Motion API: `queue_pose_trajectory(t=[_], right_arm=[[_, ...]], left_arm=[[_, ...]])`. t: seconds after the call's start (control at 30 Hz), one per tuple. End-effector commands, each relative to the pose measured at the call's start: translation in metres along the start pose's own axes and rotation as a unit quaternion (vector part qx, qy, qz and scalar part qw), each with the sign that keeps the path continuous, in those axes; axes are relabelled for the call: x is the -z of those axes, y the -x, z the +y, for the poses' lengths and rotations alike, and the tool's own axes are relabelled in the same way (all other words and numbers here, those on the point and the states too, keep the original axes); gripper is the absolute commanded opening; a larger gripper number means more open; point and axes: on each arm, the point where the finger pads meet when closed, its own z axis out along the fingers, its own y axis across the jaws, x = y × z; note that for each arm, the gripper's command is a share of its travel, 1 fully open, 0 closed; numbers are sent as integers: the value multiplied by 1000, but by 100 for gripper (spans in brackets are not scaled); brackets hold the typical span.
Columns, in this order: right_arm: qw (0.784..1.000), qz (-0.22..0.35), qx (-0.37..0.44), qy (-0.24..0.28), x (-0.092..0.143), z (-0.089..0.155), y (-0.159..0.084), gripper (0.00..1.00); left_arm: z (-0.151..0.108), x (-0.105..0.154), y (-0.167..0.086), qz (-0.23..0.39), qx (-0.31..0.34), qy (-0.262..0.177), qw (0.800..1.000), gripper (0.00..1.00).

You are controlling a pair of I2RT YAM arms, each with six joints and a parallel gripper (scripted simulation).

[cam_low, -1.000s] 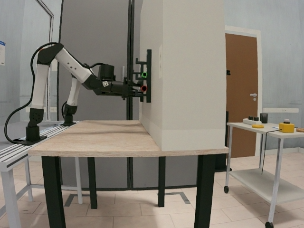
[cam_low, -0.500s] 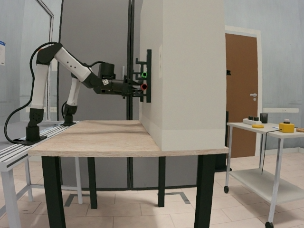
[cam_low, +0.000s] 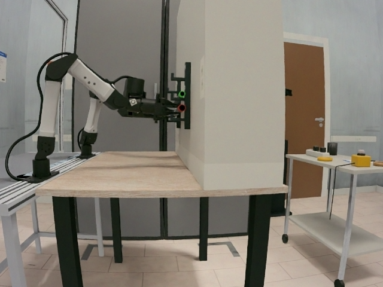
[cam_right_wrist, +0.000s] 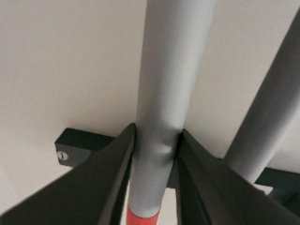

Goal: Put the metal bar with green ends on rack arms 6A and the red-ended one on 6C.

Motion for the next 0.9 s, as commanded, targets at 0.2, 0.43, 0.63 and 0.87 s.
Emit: queue_pose_trajectory(t=[0.2, 0.43, 0.63, 0.87], right_arm=[[999, -6, -13, -53, 8, -52, 2, 0], [999, -6, -13, -53, 8, -52, 2, 0], [999, -6, -13, -53, 8, -52, 2, 0], [999, -6, -13, -53, 8, -52, 2, 0]], left_arm=[[40, 6, 3, -7, -1, 28, 1000, 0], [42, 6, 3, -7, -1, 28, 1000, 0], [44, 6, 3, -7, -1, 28, 1000, 0], [45, 7, 3, -7, -1, 28, 1000, 0]])
